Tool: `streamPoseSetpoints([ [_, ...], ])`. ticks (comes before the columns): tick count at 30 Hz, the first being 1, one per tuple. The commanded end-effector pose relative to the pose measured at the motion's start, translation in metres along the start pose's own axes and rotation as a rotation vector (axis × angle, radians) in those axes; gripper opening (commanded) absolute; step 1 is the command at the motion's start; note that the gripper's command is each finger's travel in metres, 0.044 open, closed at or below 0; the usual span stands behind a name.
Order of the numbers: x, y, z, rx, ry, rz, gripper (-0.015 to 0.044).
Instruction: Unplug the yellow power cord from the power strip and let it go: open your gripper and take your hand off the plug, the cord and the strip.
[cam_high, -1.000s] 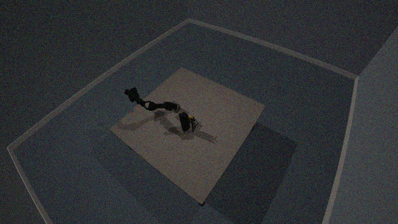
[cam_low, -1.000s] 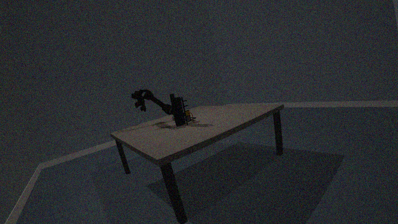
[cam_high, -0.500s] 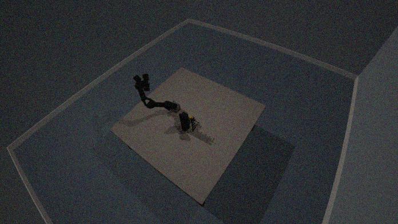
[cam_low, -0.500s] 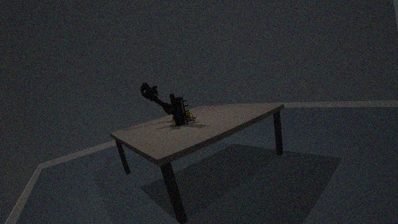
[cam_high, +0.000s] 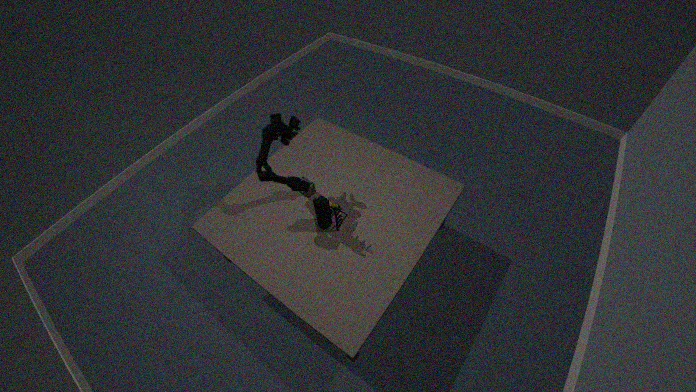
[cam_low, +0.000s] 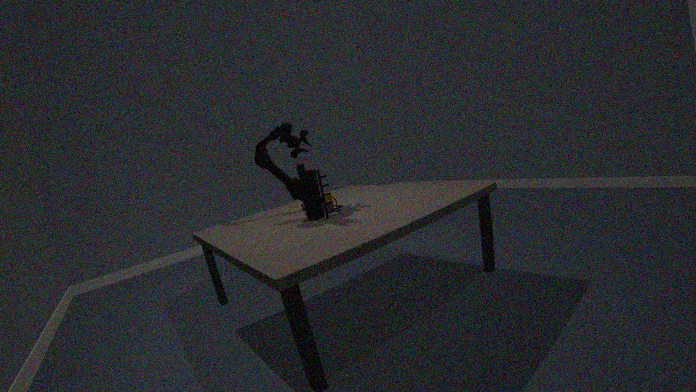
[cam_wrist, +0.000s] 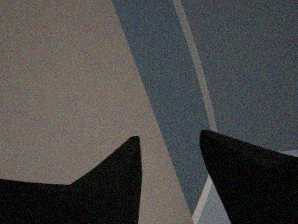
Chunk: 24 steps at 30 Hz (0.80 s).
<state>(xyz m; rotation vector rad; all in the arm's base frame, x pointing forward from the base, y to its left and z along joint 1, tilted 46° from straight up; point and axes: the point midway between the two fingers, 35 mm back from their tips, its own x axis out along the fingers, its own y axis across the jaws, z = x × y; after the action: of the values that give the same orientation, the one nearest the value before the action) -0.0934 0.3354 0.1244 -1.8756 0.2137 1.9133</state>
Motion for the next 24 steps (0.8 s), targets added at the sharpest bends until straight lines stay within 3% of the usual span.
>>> streamPoseSetpoints([
  [1,0.020,-0.024,-0.059,0.146,0.128,0.021,0.0160],
  [12,0.048,-0.034,-0.257,0.580,0.487,0.156,0.0160],
  [24,0.039,0.081,-0.432,1.012,0.777,0.486,0.0160],
])
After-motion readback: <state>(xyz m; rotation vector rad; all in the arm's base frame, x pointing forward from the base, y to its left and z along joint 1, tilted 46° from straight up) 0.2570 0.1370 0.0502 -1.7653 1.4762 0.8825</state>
